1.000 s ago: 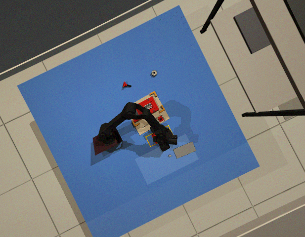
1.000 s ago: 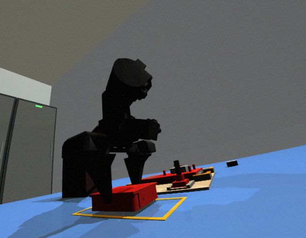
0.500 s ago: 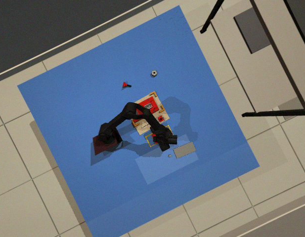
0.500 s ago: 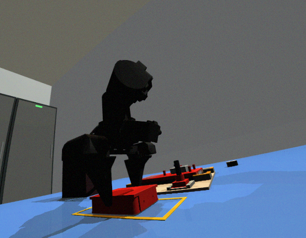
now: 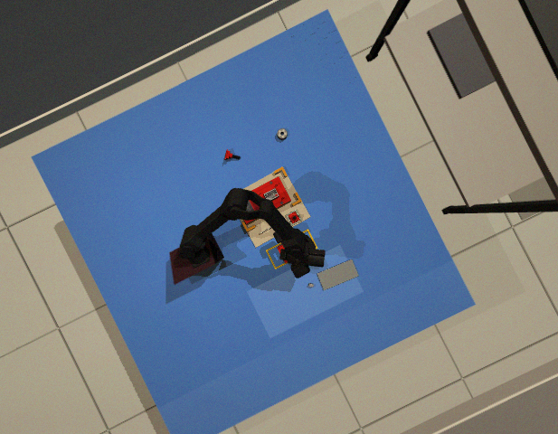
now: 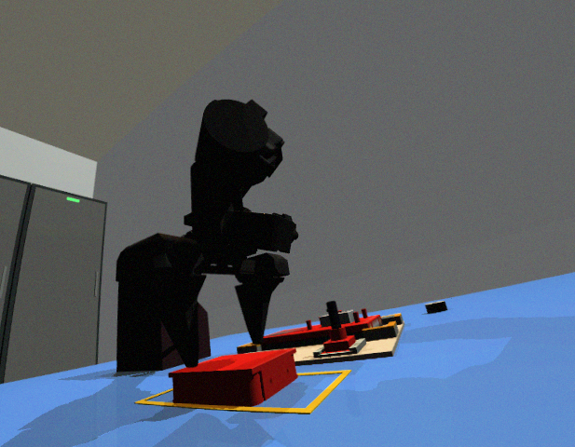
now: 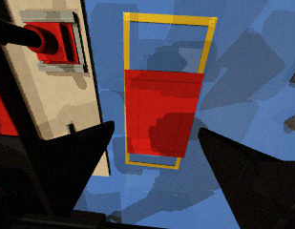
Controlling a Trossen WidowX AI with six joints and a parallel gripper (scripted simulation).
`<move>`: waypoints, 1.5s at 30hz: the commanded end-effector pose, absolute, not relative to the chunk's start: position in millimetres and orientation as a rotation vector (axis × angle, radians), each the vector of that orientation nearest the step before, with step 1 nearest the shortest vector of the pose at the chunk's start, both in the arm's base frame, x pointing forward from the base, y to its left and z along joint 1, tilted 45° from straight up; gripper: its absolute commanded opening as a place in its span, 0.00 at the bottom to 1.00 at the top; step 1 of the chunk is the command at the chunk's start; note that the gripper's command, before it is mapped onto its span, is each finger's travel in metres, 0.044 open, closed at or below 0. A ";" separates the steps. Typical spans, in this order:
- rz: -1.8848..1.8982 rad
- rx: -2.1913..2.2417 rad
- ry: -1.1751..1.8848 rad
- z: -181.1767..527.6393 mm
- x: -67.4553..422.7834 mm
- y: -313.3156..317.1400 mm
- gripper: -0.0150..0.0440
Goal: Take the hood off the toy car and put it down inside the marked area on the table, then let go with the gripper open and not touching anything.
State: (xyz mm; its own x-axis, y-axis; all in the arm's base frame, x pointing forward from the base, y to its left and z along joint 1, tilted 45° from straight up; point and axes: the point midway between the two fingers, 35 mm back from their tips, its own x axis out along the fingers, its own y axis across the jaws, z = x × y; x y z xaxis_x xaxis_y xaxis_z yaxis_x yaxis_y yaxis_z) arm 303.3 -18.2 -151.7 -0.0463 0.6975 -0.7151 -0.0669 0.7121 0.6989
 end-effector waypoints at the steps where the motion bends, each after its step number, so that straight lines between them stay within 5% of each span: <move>1: 0.656 0.534 1.477 -125.2 309.6 -47.9 1.00; 45: 0.657 0.535 1.477 -115.0 308.7 -57.2 1.00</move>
State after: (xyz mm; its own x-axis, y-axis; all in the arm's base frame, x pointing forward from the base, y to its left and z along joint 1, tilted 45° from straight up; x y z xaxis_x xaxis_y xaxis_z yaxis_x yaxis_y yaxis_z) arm 309.0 -56.2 -115.3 -0.0194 0.6924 -0.7213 -0.0716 0.7186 0.6917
